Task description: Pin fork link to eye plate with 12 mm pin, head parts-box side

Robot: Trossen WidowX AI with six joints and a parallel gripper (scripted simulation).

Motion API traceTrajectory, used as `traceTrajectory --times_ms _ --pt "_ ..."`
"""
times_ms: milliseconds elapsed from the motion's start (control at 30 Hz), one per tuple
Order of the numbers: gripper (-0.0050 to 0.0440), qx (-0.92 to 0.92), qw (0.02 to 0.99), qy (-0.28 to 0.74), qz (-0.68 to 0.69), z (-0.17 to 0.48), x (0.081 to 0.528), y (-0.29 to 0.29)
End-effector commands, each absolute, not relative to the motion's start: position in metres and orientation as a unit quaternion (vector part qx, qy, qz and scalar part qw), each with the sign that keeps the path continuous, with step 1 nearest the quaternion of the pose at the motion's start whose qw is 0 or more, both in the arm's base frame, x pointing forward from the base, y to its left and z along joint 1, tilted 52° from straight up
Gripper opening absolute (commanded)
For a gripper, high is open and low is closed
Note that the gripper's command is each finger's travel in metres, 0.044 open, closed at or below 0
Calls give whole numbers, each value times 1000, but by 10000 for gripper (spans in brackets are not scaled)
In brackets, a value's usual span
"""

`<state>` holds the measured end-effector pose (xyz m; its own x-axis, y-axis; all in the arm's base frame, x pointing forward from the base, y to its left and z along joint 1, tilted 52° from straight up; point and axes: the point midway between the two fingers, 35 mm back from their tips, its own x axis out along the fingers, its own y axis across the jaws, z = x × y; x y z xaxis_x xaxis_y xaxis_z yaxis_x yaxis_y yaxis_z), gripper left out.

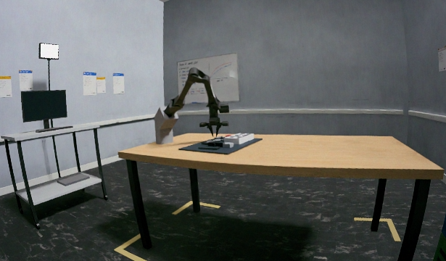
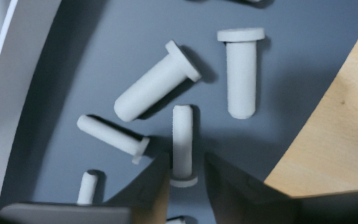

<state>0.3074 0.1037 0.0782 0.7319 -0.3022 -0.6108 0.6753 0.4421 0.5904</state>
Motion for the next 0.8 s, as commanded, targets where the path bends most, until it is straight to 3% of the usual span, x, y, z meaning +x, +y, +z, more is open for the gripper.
traceTrajectory --times_ms 0,767 --pt "90 437 822 215 -296 76 311 103" --pt "90 438 822 214 -295 65 324 98"
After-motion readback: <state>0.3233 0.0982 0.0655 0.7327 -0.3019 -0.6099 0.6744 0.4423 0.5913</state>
